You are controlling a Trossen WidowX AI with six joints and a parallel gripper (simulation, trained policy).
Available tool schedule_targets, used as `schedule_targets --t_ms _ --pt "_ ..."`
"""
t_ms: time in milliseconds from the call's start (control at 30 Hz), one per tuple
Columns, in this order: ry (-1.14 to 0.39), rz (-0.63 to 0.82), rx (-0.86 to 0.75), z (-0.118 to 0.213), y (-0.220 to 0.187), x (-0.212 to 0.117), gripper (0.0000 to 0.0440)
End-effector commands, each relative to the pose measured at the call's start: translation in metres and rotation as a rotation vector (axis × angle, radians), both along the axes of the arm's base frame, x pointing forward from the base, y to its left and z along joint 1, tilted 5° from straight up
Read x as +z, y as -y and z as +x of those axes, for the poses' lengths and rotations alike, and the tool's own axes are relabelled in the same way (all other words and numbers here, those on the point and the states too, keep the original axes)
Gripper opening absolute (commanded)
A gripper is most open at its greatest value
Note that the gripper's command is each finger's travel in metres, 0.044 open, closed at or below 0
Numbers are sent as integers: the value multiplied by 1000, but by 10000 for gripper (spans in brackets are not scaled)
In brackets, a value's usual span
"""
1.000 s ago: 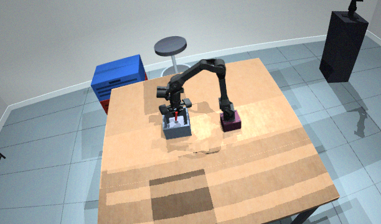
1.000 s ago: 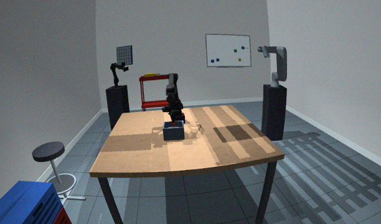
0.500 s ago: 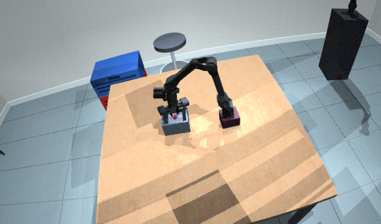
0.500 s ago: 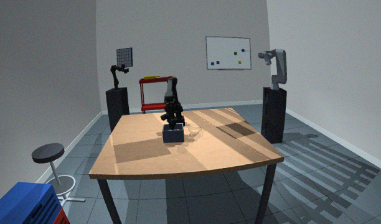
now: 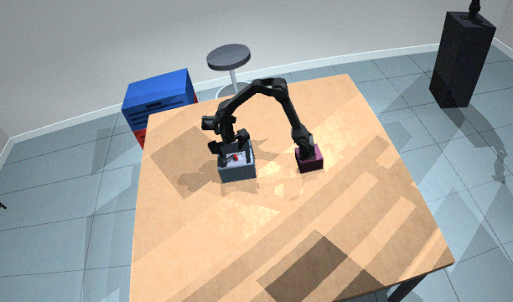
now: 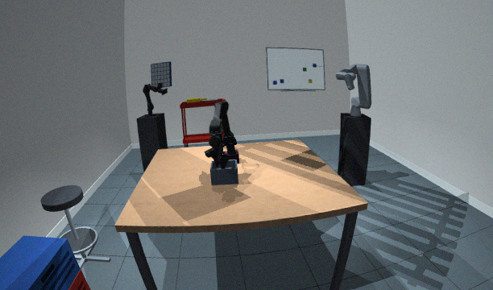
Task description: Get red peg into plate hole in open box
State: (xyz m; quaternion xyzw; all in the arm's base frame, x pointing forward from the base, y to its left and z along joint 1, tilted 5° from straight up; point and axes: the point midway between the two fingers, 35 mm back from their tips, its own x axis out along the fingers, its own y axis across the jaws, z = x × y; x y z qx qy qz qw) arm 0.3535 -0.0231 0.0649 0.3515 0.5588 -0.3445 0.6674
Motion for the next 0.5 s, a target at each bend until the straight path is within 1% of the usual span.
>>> schedule_targets --t_ms 0,333,467 --pt "91 -12 -20 27 9 8 440" --pt "176 -43 -42 53 30 22 440" --pt "182 -45 -43 55 31 23 440"
